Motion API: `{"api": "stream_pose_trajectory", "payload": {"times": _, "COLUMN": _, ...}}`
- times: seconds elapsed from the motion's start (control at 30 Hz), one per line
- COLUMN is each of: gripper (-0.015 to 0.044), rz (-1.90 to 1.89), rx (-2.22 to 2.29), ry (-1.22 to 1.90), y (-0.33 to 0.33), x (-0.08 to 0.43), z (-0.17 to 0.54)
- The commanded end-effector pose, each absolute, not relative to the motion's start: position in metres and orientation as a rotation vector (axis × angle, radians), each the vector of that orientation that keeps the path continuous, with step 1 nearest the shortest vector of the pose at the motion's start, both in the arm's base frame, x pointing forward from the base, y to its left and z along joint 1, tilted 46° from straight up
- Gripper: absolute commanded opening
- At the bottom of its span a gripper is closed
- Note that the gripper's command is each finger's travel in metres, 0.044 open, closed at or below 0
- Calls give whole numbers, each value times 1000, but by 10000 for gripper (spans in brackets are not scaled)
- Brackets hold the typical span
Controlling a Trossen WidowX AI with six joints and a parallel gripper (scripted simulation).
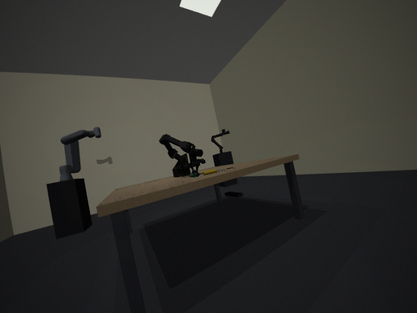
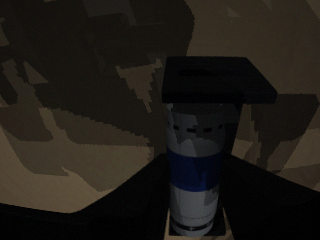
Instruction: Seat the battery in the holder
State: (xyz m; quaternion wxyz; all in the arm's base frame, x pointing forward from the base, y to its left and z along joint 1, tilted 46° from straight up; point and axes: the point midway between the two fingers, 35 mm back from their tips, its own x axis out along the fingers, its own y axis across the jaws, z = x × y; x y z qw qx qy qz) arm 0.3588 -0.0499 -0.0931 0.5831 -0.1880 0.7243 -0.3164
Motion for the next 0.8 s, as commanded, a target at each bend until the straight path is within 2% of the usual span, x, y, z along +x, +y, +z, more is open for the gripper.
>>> {"api": "stream_pose_trajectory", "payload": {"times": 0.0, "gripper": 78, "rz": -728, "rx": -432, "ry": 1645, "y": -50, "x": 368, "z": -96}}
{"api": "stream_pose_trajectory", "payload": {"times": 0.77, "gripper": 78, "rz": -694, "rx": -461, "ry": 1569, "y": -52, "x": 363, "z": -96}}
